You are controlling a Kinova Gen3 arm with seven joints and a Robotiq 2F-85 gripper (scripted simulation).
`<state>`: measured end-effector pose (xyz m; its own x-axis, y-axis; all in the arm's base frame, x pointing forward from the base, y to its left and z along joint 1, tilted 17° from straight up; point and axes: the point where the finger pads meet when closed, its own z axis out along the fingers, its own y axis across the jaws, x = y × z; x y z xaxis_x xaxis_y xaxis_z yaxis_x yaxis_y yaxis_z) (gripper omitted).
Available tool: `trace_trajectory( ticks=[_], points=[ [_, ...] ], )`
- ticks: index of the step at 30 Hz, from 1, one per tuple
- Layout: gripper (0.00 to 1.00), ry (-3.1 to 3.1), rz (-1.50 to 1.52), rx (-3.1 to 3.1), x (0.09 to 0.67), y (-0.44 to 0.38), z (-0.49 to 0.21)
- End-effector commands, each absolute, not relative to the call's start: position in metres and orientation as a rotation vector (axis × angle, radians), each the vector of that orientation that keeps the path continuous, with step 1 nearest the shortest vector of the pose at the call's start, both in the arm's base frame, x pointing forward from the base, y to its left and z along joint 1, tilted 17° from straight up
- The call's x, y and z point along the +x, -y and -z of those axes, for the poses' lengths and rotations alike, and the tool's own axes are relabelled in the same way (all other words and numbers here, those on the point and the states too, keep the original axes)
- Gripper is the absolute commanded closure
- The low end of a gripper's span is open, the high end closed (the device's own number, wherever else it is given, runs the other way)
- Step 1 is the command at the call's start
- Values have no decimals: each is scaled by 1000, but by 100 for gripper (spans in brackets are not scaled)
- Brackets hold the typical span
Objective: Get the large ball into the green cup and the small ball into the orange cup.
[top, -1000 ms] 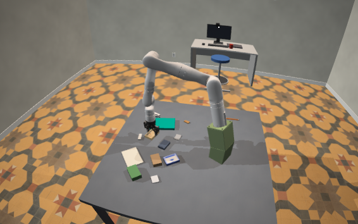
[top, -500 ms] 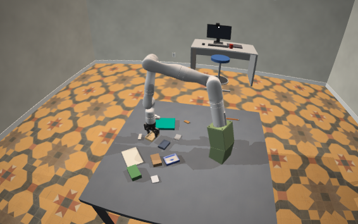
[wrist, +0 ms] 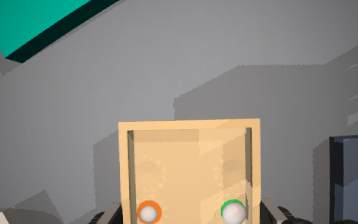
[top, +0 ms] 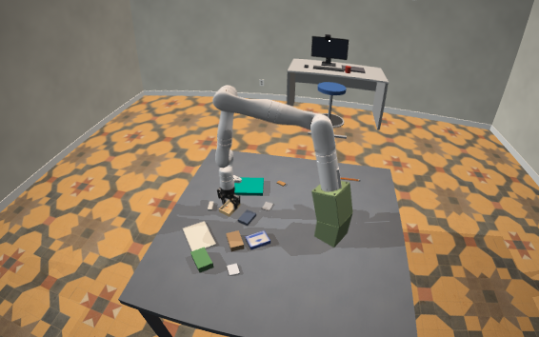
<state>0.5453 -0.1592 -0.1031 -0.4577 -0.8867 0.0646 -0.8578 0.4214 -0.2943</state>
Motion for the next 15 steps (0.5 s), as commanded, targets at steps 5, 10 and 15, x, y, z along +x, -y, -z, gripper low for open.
trace_trajectory(
  ticks=[5,10,15],
  points=[
    [28,-2556,440,-1581,548,161,111],
    [28,-2556,441,-1580,549,161,113],
    [28,-2557,440,-1581,549,161,115]
  ],
)
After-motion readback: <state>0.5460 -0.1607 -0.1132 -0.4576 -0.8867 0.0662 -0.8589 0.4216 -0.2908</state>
